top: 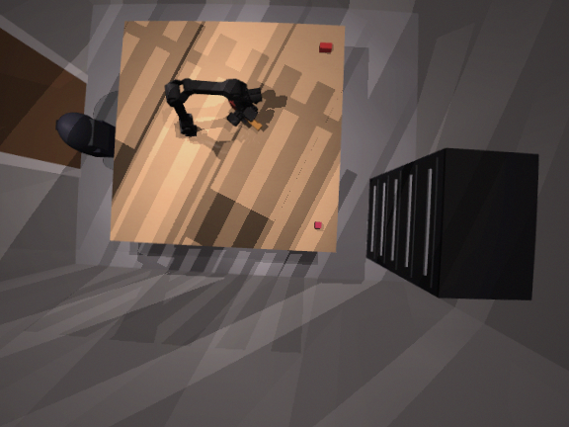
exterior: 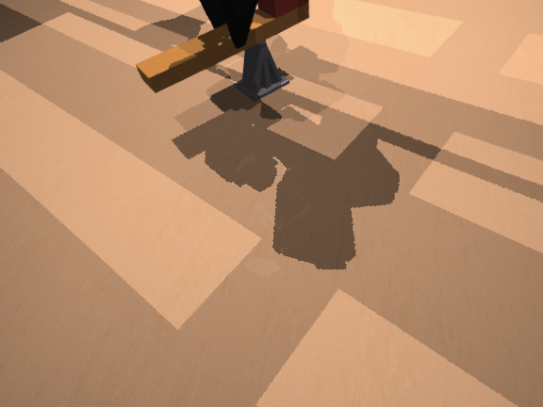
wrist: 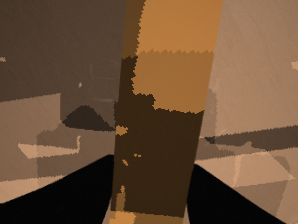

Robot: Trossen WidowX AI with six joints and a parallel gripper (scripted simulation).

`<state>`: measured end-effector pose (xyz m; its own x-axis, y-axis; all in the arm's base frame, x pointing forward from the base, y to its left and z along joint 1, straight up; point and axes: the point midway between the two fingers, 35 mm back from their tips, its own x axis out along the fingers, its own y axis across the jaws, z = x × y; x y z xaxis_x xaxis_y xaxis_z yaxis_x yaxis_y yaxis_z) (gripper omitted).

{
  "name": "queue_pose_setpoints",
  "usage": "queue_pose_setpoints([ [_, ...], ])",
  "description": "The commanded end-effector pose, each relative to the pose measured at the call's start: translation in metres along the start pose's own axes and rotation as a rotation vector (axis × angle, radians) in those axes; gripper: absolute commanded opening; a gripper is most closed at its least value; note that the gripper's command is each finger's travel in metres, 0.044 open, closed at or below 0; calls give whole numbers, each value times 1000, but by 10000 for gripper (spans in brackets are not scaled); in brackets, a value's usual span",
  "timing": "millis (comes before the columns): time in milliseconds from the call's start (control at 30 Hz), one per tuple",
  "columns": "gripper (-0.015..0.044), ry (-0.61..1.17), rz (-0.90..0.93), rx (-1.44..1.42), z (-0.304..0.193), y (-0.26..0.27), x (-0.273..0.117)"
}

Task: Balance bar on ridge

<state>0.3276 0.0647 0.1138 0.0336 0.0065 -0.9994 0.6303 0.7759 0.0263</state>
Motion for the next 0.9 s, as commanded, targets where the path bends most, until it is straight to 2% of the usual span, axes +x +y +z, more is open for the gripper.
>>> queue_pose_setpoints([
  [0,0,0,0,0,0,0,0],
  [600,0,0,0,0,0,0,0],
  [800,157,0,0,0,0,0,0],
  [867,167,0,0,0,0,0,0],
])
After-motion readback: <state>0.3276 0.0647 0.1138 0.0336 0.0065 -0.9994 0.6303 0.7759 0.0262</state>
